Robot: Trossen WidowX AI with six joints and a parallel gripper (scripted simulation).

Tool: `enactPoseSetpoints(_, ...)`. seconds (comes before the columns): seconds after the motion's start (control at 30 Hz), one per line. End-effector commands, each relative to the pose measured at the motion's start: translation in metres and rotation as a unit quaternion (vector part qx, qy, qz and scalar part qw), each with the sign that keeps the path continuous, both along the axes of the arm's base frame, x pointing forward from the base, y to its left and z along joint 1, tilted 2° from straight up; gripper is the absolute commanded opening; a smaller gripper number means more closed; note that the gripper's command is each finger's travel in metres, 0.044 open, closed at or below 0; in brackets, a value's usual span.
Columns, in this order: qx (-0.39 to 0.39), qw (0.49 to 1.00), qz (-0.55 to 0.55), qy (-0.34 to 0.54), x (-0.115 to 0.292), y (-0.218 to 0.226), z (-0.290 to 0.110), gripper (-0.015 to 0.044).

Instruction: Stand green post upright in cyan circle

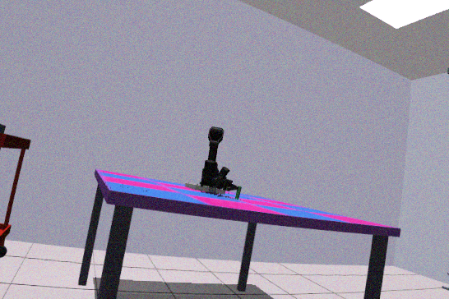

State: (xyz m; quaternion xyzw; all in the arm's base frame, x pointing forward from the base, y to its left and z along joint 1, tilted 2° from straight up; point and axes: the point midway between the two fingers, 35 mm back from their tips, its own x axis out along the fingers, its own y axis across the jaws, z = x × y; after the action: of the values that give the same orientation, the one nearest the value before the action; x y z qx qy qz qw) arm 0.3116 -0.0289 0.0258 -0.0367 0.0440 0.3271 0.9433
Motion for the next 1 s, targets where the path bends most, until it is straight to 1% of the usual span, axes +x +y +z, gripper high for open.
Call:
enactPoseSetpoints(0.0, -0.004, 1.000, 0.003, -0.005, 0.000, 0.000, -0.001, 0.0022)
enactPoseSetpoints(0.1, -0.004, 1.000, 0.003, -0.005, 0.000, 0.000, -0.001, 0.0022)
enactPoseSetpoints(0.57, -0.004, 1.000, 0.003, -0.005, 0.000, 0.000, -0.001, 0.0390)
enactPoseSetpoints(0.6, -0.004, 1.000, 0.003, -0.005, 0.000, 0.000, -0.001, 0.0400)
enactPoseSetpoints(0.67, -0.003, 1.000, 0.002, -0.004, 0.001, 0.000, 0.002, 0.0400)
enactPoseSetpoints(0.97, 0.007, 1.000, 0.000, 0.002, 0.006, -0.004, 0.035, 0.0400)
